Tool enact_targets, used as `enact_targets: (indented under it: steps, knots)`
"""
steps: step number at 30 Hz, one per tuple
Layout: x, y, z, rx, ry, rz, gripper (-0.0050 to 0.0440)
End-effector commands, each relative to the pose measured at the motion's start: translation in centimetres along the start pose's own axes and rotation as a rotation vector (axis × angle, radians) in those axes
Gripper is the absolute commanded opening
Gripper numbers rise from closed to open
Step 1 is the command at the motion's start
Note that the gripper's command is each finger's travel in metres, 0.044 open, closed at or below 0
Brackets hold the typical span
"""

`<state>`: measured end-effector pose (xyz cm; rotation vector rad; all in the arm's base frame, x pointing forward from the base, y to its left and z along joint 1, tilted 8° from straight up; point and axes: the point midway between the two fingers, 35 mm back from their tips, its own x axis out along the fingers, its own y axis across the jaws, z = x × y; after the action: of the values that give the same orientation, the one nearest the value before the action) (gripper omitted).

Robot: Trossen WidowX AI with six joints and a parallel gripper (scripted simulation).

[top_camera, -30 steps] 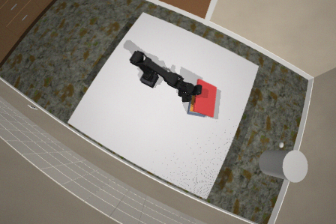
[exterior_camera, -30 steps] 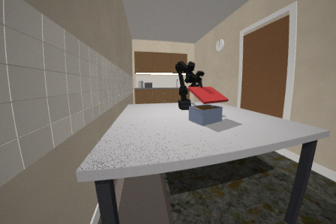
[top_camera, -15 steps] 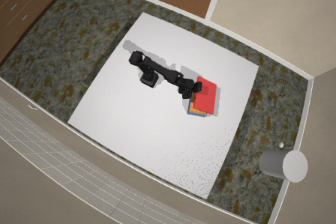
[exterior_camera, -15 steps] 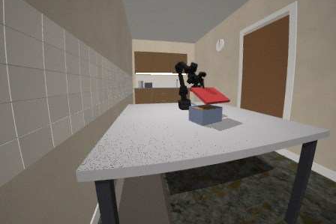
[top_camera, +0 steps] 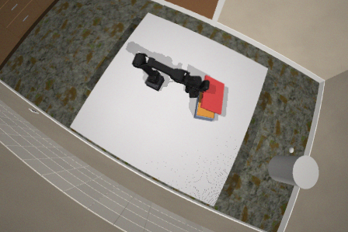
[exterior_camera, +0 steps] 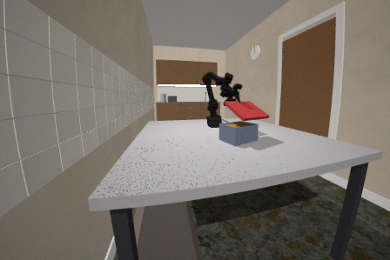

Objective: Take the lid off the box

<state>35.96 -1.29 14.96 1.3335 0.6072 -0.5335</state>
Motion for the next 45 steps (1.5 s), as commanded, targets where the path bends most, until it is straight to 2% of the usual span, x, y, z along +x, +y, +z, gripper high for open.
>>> enact_targets:
  steps: [1, 45]
  knots:
    - [-0.4, 0.2, -0.8, 0.003, -0.004, 0.017, -0.0050]
    - [-0.9, -0.2, -9.6, 0.003, -0.004, 0.017, -0.0050]
